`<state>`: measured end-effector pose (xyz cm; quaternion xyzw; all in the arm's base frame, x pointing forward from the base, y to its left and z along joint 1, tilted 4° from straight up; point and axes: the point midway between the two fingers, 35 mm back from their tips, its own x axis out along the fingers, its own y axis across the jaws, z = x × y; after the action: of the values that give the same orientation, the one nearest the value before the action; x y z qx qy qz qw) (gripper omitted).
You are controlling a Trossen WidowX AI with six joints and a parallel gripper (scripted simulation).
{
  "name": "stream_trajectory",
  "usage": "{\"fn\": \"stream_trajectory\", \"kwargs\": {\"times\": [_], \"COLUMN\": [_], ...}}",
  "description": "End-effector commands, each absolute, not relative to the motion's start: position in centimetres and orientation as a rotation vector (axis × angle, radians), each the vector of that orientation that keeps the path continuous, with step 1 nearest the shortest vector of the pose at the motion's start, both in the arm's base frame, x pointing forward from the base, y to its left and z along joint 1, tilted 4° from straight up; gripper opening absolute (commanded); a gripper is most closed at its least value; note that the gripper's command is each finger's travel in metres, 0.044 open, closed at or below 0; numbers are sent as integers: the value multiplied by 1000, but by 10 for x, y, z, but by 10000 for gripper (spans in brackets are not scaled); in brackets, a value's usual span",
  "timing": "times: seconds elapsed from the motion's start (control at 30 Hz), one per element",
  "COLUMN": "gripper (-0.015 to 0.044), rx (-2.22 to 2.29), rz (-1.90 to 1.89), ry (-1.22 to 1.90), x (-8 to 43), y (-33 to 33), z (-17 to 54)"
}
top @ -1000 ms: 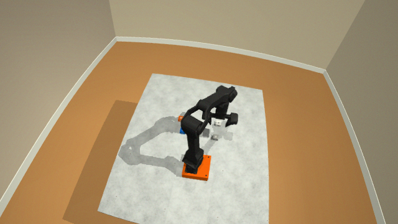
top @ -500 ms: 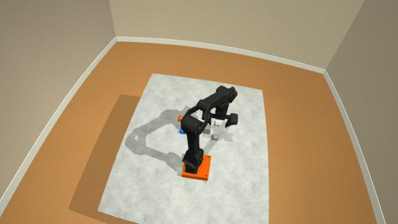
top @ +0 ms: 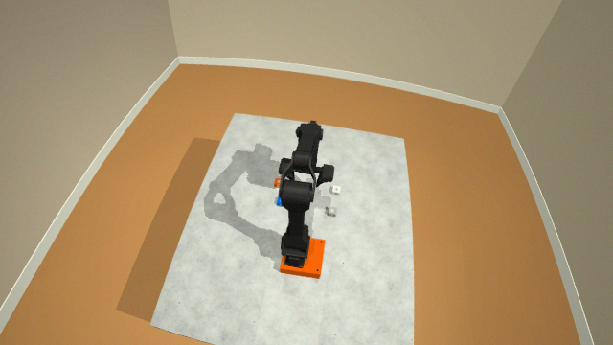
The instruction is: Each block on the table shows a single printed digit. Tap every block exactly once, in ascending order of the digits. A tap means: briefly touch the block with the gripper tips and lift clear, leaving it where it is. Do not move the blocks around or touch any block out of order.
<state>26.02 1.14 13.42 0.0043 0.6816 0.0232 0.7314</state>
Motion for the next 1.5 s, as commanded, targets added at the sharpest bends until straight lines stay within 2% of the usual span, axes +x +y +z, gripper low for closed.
{"fn": "stream_trajectory", "kwargs": {"times": [0.0, 0.17, 0.8, 1.13, 1.47], "gripper": [400, 400, 400, 400, 400], "rx": [14, 20, 20, 21, 21], "rz": [48, 53, 53, 55, 55], "ry": [1492, 1491, 1491, 1482, 1482], "x": [258, 246, 246, 333, 335], "y": [57, 99, 99, 119, 120], "z": [138, 140, 140, 150, 150]}}
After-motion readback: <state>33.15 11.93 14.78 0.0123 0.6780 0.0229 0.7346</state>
